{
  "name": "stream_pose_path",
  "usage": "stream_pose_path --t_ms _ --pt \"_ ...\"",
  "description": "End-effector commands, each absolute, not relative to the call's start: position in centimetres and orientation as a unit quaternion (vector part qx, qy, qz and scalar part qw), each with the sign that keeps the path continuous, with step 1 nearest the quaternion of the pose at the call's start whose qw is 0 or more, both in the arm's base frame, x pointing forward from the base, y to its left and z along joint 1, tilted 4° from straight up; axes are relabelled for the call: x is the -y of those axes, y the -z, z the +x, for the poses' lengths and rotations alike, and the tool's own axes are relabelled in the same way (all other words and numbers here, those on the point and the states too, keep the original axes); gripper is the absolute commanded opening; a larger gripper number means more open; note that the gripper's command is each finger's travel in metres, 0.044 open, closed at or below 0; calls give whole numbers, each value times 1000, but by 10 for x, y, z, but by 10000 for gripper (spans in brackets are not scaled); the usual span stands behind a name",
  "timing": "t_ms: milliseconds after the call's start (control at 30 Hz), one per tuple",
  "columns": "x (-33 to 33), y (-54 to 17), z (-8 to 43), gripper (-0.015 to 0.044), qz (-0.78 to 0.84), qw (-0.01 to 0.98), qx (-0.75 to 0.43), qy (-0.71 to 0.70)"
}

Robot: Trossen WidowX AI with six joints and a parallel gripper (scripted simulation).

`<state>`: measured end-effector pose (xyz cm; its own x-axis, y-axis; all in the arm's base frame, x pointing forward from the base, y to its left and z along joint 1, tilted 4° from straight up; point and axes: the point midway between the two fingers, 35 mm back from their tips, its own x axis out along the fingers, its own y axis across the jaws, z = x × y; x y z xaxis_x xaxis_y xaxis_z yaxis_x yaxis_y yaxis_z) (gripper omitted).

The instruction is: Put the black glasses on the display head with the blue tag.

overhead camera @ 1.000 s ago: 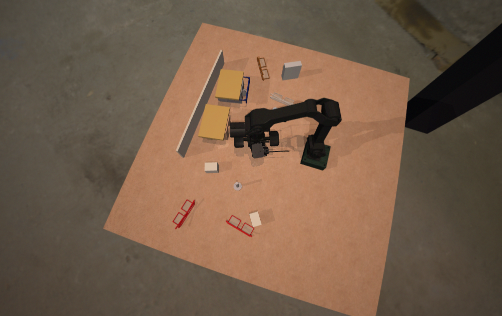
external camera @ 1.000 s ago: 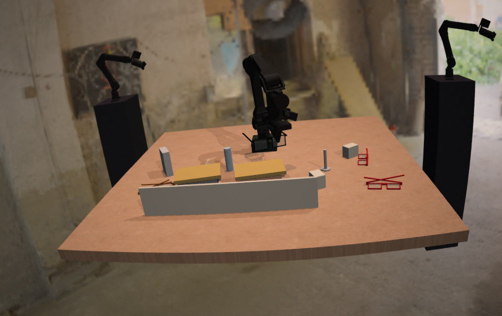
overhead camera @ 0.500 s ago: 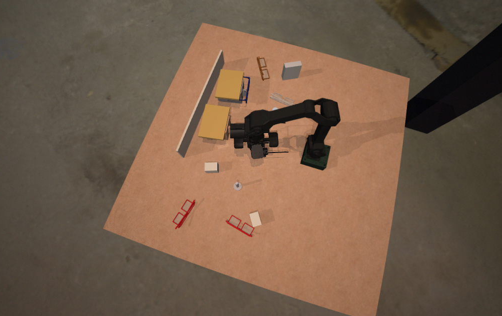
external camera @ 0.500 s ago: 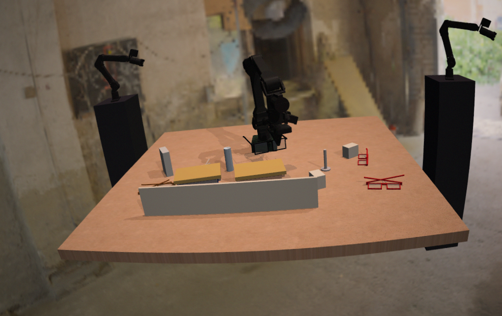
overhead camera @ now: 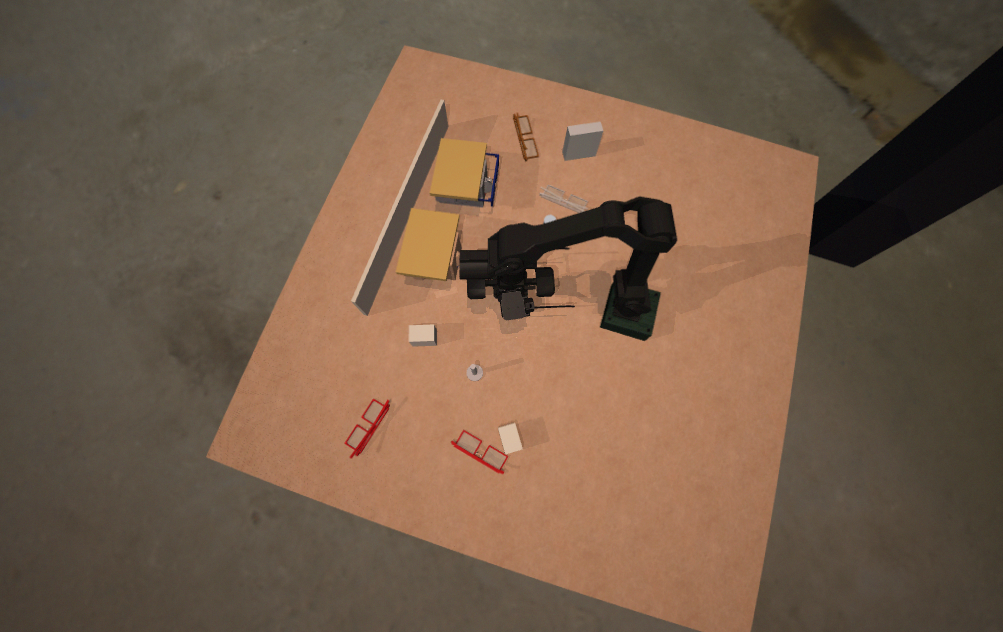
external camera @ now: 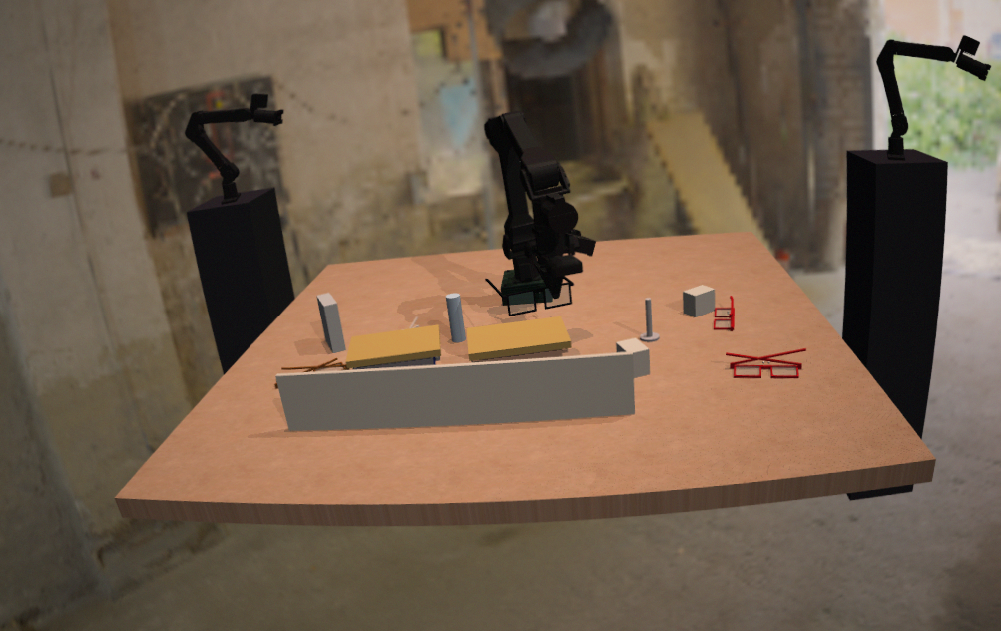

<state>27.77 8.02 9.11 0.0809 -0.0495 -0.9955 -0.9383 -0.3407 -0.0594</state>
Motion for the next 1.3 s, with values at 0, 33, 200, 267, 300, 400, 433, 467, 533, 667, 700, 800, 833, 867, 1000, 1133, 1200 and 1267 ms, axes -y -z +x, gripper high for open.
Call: stream_pose_path --t_ms 0,33,200,267,300,400,433,467,533,667,700,800,833,867,1000,1133,1200,1267 --pt "-80 -86 277 0 -610 406 -405 -546" --pt "-80 -85 277 0 -610 406 -405 -546" --pt "-79 -80 278 0 -610 406 -405 -546" --pt "-79 -78 278 0 -610 406 -405 -546" --pt "-79 -77 278 0 -610 406 -405 -546" --pt "-79 -74 279 0 -610 406 -405 -546" --pt "-79 -73 279 0 -610 406 -405 -546" --pt "-79 -72 279 0 -610 406 -405 -546" --pt "-79 -70 279 0 -610 406 -405 -546" --pt "-79 -67 279 0 -610 406 -405 -546" --pt "-79 -66 279 0 -610 406 -405 -546" --pt "-79 -63 279 0 -610 406 -405 -546" --pt "-79 -62 279 0 -610 406 -406 -546" --pt "-78 -61 279 0 -610 406 -406 -546" --pt "-78 -57 280 0 -610 406 -406 -546" --pt "-78 -53 280 0 -610 406 -406 -546" --pt "-78 -52 280 0 -610 406 -406 -546" --pt "-78 -50 280 0 -610 406 -406 -546"
